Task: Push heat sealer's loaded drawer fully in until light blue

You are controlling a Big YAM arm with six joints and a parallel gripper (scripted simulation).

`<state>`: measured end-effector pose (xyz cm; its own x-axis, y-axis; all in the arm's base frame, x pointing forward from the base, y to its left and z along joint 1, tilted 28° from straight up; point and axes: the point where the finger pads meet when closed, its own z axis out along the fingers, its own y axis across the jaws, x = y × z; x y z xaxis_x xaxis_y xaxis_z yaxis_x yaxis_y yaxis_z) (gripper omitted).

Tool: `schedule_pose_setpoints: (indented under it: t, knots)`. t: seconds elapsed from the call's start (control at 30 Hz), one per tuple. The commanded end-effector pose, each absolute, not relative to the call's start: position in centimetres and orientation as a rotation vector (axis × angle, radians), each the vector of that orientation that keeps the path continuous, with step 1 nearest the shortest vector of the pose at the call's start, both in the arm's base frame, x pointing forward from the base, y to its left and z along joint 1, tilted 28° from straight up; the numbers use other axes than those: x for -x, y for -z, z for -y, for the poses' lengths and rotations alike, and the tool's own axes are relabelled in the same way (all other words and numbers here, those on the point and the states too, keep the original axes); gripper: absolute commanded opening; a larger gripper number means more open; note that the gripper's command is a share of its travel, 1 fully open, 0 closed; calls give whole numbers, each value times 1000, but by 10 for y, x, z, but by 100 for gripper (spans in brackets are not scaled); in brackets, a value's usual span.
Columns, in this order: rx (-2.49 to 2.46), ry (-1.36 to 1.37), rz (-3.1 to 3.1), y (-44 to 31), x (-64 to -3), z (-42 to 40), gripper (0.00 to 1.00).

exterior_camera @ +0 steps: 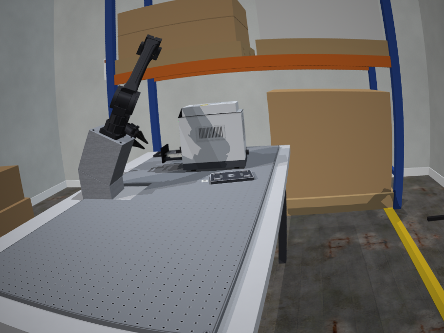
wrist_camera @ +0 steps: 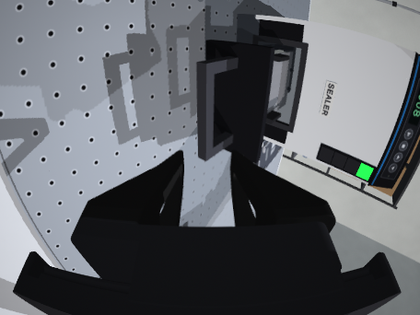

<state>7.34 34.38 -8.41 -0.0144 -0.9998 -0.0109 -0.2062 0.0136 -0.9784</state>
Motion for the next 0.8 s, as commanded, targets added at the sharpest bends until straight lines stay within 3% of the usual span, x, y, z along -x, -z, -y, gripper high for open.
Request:
schedule_pose_setpoints:
  t: [0.0,0.77]
  knots:
    - [1339,1096,-1389,83,-77,-346,30]
    - [1333,1089,-1394,82,-91,-347,30]
